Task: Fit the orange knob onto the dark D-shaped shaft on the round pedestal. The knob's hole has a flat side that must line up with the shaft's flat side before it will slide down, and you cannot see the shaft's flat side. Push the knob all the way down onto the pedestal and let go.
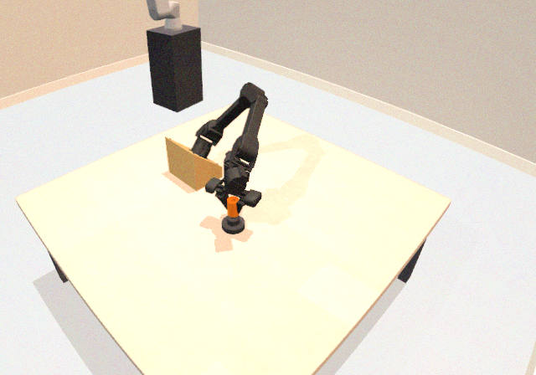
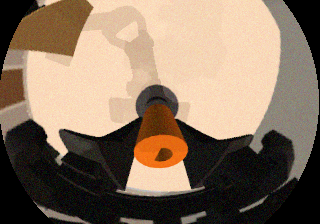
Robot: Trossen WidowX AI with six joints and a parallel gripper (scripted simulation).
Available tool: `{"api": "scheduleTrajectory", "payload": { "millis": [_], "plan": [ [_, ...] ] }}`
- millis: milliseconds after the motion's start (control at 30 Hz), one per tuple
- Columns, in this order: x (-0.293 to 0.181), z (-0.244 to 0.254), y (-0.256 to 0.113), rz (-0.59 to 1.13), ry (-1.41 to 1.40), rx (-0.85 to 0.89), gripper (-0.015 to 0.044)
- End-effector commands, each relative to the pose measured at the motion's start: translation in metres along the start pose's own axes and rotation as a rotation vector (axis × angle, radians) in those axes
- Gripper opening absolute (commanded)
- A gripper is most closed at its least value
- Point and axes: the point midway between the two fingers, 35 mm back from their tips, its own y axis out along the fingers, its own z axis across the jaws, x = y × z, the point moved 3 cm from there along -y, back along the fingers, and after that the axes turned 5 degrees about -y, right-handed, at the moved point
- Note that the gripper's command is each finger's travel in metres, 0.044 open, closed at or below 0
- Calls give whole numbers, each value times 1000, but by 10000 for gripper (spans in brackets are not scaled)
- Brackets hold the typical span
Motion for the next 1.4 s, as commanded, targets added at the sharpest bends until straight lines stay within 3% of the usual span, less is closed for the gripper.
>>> {"api": "scheduleTrajectory", "payload": {
  "millis": [0, 867, 1100, 1367],
  "plan": [
    [-1, 0, 1, 3, -13, -1, 0],
    [0, 1, -3, 3, -13, -1, 0],
    [-1, -1, -3, 3, -212, -1, 0],
    [-1, -1, 0, 3, -223, -1, 0]
  ]
}}
